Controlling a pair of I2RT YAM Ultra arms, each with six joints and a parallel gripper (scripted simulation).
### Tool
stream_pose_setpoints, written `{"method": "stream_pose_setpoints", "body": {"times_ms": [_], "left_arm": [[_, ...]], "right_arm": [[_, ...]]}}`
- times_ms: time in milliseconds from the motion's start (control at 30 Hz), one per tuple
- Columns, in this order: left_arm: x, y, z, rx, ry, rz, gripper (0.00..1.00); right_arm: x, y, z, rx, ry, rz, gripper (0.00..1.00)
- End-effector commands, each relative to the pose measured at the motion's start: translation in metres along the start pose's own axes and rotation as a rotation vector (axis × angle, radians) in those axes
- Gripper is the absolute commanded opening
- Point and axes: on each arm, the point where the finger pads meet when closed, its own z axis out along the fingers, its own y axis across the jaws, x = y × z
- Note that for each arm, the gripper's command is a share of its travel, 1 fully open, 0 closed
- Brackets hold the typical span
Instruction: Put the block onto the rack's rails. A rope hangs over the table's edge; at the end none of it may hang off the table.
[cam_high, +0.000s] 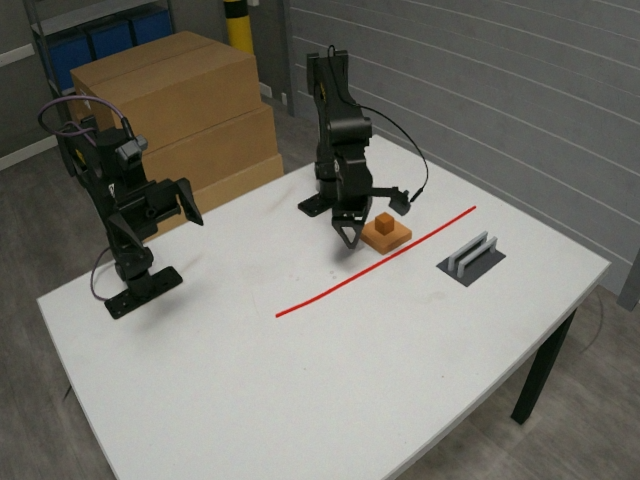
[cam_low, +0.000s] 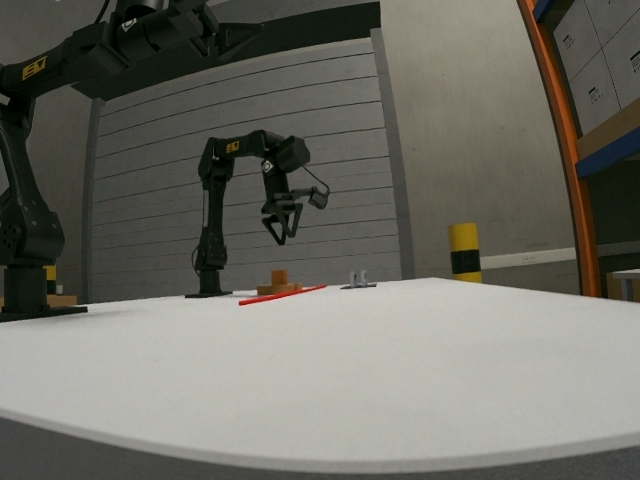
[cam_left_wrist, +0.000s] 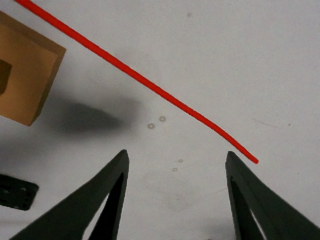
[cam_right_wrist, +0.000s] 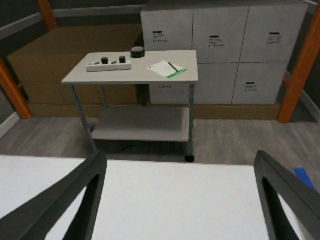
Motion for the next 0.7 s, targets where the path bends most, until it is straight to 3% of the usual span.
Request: {"method": "stream_pose_setpoints", "body": {"times_ms": [0,667], "left_arm": [[-0.008,0.001,-0.009,0.060,-0.033,0.108,0.70],[-0.034,0.093,-0.007,0.082,-0.140,0.421,0.70]], "right_arm": [[-0.008,0.002,-0.007,-0.011,-0.019,-0.010,1.00],[-0.008,0.002,-0.007,-0.011,-0.019,-0.010,1.00]]}}
